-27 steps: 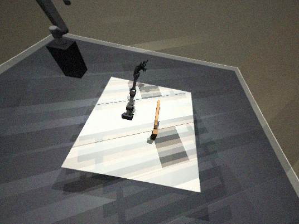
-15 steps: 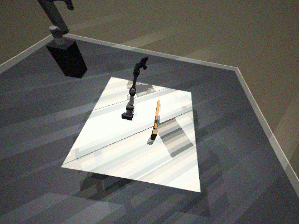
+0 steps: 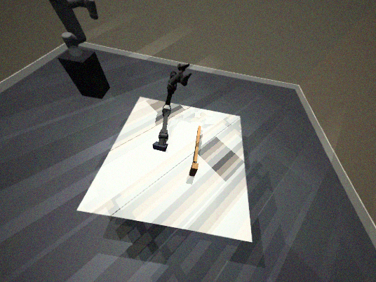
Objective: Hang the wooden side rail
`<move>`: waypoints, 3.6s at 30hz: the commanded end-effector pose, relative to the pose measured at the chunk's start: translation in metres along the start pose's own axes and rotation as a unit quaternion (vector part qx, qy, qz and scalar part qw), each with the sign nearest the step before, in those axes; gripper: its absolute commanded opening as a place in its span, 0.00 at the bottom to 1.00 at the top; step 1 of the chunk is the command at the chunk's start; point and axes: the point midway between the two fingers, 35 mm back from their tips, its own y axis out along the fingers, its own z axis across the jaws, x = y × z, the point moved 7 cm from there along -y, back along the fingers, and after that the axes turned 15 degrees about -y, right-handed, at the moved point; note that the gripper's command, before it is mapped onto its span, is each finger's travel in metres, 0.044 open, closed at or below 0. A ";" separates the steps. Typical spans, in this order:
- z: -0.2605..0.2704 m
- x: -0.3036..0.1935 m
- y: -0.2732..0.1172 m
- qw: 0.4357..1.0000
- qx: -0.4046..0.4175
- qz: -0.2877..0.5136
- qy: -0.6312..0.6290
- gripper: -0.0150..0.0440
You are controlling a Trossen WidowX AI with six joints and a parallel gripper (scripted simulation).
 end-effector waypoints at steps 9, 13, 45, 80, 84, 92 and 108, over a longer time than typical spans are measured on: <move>0.173 -0.012 0.048 0.968 0.097 -0.029 0.231 1.00; 0.229 -0.002 0.052 0.945 0.129 -0.036 0.299 1.00; 0.531 0.203 -0.140 0.489 0.420 0.091 0.759 1.00; 0.513 0.267 -0.253 0.248 0.498 0.202 0.806 1.00; 0.526 0.274 -0.234 0.219 0.519 0.248 0.788 1.00; 0.521 0.287 -0.179 0.176 0.565 0.357 0.723 1.00; 0.474 0.287 -0.140 0.171 0.591 0.439 0.655 1.00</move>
